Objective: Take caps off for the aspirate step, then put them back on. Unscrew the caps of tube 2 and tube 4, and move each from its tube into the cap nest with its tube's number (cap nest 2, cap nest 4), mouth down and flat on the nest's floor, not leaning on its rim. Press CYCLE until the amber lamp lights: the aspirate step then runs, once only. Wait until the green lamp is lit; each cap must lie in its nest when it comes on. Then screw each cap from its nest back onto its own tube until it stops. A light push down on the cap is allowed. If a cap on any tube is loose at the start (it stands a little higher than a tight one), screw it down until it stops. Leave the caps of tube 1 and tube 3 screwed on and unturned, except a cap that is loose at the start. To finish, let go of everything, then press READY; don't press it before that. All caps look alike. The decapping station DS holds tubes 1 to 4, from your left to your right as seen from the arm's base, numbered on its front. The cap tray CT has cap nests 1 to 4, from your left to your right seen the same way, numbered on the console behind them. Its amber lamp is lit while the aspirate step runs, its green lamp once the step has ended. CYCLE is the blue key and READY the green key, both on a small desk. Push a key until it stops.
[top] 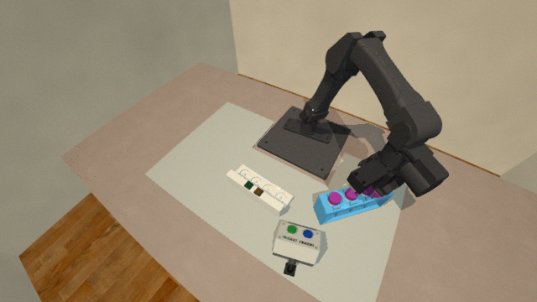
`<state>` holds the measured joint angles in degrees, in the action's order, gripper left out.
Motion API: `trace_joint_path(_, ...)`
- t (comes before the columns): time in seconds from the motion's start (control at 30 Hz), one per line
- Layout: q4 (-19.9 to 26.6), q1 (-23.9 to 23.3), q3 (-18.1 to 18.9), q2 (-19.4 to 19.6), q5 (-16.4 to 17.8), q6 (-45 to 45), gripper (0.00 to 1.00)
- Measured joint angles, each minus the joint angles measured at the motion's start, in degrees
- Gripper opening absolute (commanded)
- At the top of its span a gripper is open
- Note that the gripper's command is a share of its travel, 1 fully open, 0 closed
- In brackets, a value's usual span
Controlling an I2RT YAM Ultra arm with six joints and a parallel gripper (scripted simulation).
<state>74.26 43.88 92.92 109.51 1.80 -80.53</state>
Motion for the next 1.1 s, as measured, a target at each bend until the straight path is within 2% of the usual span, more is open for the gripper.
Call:
trace_joint_path(0.1,0.0,0.0,0.0,0.02,0.0,-5.18,0.49)
trace_joint_path(0.27,0.0,0.0,0.0,0.0,0.0,-8.81,0.49)
trace_joint_path(0.3,0.0,0.0,0.0,0.02,0.0,-9.16,0.0)
trace_joint_path(0.83,0.09,0.0,0.0,0.0,0.0,-10.12,0.0)
trace_joint_path(0.93,0.09,0.0,0.0,0.0,0.0,-6.47,0.0)
trace_joint_path(1.1,0.09,0.0,0.0,0.0,0.0,4.42,0.0)
